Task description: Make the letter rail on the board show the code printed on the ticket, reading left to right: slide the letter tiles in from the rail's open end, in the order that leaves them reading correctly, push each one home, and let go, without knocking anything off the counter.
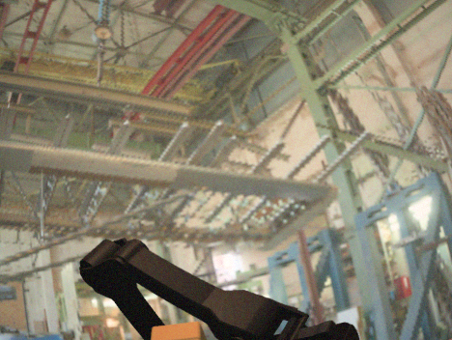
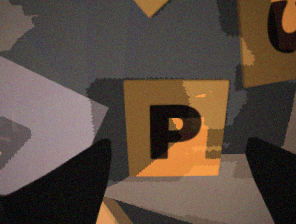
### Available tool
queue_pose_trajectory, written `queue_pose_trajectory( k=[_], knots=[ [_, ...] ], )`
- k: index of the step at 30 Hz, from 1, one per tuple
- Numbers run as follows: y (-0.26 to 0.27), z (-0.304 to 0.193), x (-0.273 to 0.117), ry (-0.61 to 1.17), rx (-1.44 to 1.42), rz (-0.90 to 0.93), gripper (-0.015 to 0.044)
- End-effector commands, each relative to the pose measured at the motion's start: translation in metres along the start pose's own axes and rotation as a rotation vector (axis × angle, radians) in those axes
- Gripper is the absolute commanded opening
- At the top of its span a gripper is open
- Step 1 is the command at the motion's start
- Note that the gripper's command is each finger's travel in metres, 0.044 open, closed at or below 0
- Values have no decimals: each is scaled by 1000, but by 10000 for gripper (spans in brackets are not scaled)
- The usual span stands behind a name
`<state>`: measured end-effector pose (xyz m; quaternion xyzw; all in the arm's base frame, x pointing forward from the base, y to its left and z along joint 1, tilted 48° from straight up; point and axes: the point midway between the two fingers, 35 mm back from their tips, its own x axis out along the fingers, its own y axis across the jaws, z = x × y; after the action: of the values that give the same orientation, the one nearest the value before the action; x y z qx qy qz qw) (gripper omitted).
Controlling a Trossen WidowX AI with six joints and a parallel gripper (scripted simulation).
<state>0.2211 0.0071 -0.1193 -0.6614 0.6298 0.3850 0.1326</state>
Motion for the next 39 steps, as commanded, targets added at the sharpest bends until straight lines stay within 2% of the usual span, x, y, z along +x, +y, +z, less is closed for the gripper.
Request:
queue_pose_trajectory(
  k=[1,11,26,28,39],
  knots=[
    [0,-1,4,3,-5,1,340],
    [1,-1,19,4,-5,1,340],
    [1,-1,19,4,-5,1,340],
    [1,-1,19,4,-5,1,288],
    [0,-1,19,4,-5,1,214]
  ],
)
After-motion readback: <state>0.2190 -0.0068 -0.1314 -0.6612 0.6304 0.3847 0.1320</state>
